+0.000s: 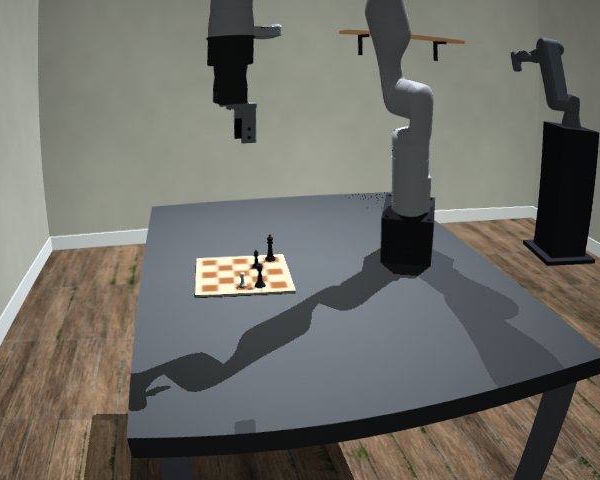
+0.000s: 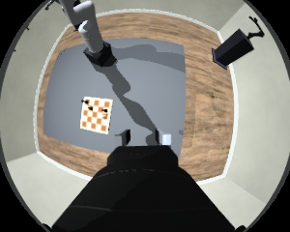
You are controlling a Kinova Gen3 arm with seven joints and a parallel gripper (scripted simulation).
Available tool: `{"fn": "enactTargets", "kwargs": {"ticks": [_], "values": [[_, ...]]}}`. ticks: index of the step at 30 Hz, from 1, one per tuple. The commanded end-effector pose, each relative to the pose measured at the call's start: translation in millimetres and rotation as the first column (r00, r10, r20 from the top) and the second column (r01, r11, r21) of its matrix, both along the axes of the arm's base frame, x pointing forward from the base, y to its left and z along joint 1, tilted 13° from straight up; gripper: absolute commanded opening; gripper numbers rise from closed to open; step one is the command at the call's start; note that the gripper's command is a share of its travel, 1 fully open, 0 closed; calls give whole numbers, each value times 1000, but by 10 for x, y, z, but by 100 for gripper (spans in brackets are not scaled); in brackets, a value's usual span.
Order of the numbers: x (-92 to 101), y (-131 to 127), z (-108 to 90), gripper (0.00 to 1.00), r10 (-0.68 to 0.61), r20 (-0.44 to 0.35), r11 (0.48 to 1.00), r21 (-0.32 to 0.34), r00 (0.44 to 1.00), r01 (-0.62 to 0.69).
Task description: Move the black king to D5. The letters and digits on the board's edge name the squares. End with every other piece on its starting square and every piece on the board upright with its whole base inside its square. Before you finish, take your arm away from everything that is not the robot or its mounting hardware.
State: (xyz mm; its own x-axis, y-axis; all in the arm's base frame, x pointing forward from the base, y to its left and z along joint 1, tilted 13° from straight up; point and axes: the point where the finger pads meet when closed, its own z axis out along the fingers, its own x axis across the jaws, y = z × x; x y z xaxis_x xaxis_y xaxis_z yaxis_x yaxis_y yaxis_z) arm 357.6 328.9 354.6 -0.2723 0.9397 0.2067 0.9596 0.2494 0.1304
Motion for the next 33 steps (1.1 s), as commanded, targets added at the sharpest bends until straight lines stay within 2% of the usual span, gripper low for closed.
{"fn": "enactTargets", "kwargs": {"ticks": [1, 18, 22, 26, 29, 32, 33], "values": [[2, 0, 10, 100, 0, 2, 1000, 2, 1000, 0], [2, 0, 10, 100, 0, 2, 1000, 1, 1000, 0], [15, 5, -47, 100, 18, 2, 1000, -14, 1000, -18], [62, 22, -273, 100, 89, 0, 993, -73, 996, -89], [119, 39, -575, 100, 187, -12, 971, -150, 982, -187], [183, 53, -973, 100, 317, -45, 915, -246, 947, -318], [183, 53, -973, 100, 317, -45, 915, -246, 947, -318]]}}
